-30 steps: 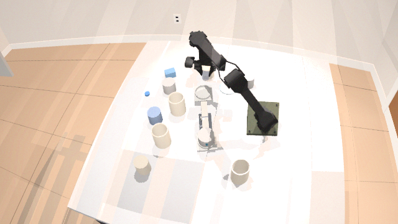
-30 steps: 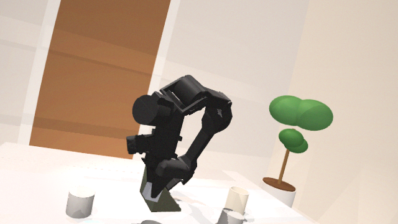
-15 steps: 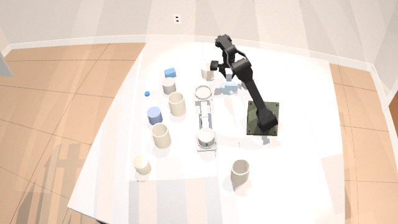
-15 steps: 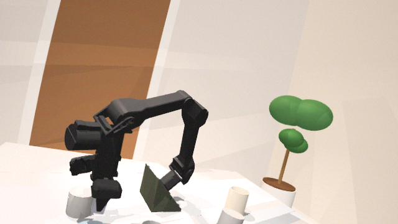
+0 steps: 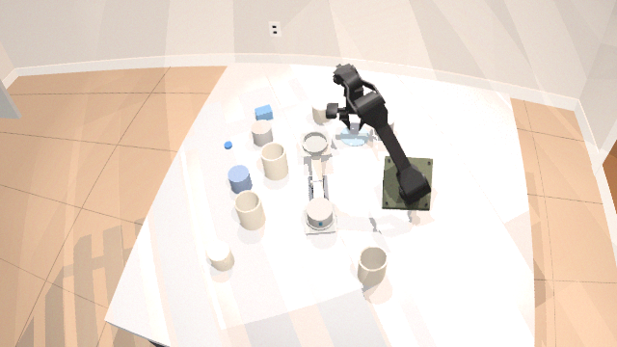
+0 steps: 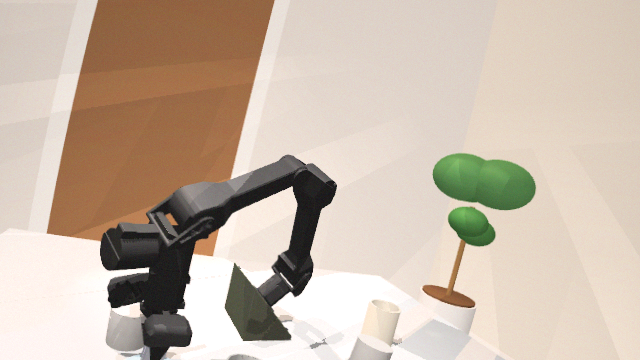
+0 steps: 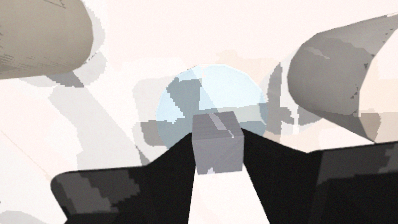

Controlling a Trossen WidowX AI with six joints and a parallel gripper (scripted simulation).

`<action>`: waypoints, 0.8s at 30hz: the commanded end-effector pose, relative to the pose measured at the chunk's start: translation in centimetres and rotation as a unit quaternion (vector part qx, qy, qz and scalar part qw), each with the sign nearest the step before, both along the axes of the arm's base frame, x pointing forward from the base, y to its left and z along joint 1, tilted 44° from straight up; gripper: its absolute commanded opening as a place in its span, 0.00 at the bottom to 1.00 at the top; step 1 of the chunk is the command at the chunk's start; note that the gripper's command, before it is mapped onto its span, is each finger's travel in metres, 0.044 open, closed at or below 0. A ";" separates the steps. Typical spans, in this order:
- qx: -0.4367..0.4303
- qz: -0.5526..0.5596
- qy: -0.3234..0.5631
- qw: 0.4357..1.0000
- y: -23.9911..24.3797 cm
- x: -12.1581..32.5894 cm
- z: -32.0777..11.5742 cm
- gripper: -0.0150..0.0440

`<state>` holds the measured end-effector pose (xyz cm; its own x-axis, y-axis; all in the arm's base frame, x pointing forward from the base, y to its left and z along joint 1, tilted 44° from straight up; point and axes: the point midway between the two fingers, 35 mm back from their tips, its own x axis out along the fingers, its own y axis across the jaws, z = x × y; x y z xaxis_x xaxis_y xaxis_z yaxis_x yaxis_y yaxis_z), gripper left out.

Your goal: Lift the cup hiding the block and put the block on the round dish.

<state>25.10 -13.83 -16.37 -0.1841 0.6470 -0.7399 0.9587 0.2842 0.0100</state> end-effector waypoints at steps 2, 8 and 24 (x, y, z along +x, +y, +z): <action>0.001 -0.004 0.000 1.000 0.3 0.0 -0.4 0.25; 0.001 -0.004 0.000 1.000 0.9 -0.2 -1.1 0.25; -0.001 -0.001 -0.002 1.000 1.1 -0.2 -1.2 0.74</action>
